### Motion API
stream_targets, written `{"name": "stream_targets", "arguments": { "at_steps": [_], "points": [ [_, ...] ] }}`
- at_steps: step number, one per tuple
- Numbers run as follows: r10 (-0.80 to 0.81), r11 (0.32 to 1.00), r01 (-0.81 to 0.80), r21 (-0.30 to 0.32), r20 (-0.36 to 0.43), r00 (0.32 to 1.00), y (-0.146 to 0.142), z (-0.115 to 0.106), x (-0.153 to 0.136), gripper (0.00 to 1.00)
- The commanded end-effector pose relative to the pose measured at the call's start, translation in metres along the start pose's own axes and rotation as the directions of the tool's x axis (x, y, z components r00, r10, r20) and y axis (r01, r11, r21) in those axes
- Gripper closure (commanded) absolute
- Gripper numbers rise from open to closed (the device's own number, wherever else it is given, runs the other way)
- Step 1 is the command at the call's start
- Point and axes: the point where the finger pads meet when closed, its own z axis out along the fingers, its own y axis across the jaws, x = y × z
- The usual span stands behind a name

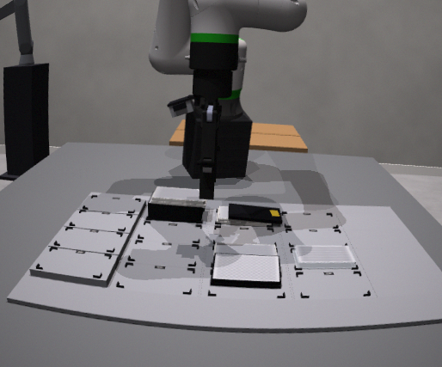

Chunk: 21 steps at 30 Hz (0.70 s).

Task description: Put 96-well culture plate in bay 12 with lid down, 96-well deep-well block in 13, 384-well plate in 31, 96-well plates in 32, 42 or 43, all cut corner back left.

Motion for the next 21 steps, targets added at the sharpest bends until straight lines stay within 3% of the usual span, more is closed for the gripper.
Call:
{"name": "stream_targets", "arguments": {
  "at_steps": [1, 5, 6, 21],
  "points": [
    [0.0, 1.0, 0.0, 0.002, 0.0, 1.0, -0.001, -0.001, 0.0, 0.3],
    [0.0, 1.0, 0.0, 0.002, 0.0, 1.0, -0.001, -0.001, 0.0, 0.3],
    [0.0, 1.0, 0.0, 0.002, 0.0, 1.0, 0.003, -0.001, -0.001, 0.0],
    [0.0, 1.0, 0.0, 0.002, 0.0, 1.0, 0.054, 0.0, -0.013, 0.0]
  ]
}}
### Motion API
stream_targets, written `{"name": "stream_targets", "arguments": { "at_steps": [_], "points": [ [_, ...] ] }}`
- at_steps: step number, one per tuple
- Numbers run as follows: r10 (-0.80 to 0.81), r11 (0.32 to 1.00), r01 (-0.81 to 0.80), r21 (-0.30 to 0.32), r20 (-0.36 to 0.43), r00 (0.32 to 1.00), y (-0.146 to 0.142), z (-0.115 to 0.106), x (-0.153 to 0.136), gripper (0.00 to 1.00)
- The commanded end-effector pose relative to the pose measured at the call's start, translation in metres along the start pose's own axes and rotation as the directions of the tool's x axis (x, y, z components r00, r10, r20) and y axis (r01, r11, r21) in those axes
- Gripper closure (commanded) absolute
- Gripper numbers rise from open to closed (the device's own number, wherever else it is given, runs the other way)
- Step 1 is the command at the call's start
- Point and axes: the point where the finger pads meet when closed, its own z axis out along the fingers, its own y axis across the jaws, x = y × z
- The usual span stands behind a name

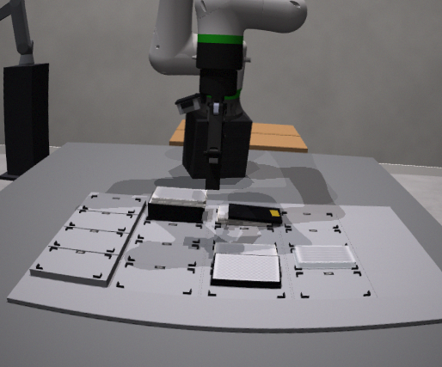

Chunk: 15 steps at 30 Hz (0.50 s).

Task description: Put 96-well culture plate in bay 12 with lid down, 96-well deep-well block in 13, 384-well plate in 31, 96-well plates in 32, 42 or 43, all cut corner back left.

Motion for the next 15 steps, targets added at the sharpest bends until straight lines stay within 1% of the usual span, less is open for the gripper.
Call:
{"name": "stream_targets", "arguments": {
  "at_steps": [1, 11, 13, 15],
  "points": [
    [0.0, 1.0, 0.0, 0.003, -0.001, 1.0, 0.016, -0.001, -0.004, 0.0],
    [0.0, 1.0, 0.0, 0.003, -0.001, 1.0, 0.055, 0.0, -0.014, 0.0],
    [0.0, 1.0, 0.0, 0.003, -0.001, 1.0, 0.055, 0.0, -0.014, 0.0],
    [0.0, 1.0, 0.0, 0.003, -0.001, 1.0, 0.063, 0.0, -0.016, 0.0]
  ]
}}
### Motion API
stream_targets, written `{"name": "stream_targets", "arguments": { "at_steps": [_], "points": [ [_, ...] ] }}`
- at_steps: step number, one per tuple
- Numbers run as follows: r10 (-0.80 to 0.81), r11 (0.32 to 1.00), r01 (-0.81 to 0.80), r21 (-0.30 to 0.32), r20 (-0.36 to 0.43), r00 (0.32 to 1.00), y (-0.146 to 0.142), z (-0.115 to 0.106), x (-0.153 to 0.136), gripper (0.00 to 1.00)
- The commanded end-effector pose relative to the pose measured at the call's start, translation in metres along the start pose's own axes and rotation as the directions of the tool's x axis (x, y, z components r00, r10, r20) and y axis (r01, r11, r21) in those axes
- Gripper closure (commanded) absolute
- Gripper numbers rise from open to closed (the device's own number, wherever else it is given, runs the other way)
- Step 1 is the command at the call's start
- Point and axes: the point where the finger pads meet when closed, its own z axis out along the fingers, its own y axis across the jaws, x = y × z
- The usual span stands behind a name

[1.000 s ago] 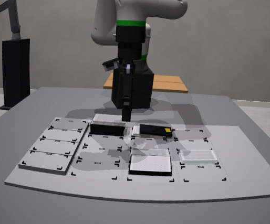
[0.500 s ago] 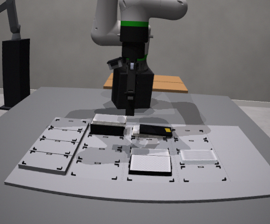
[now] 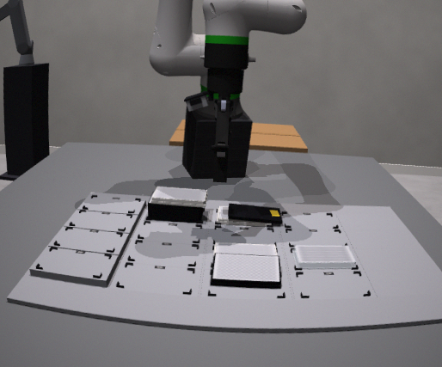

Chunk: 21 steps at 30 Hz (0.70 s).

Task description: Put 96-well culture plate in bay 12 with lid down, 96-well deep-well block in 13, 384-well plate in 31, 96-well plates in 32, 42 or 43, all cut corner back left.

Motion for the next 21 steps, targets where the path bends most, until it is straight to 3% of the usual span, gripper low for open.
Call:
{"name": "stream_targets", "arguments": {
  "at_steps": [1, 13, 21],
  "points": [
    [0.0, 1.0, 0.0, 0.003, -0.002, 1.0, 0.014, -0.001, -0.004, 0.0],
    [0.0, 1.0, 0.0, 0.003, -0.002, 1.0, 0.061, 0.0, -0.016, 0.0],
    [0.0, 1.0, 0.0, 0.003, -0.002, 1.0, 0.073, 0.0, -0.018, 0.0]
  ]
}}
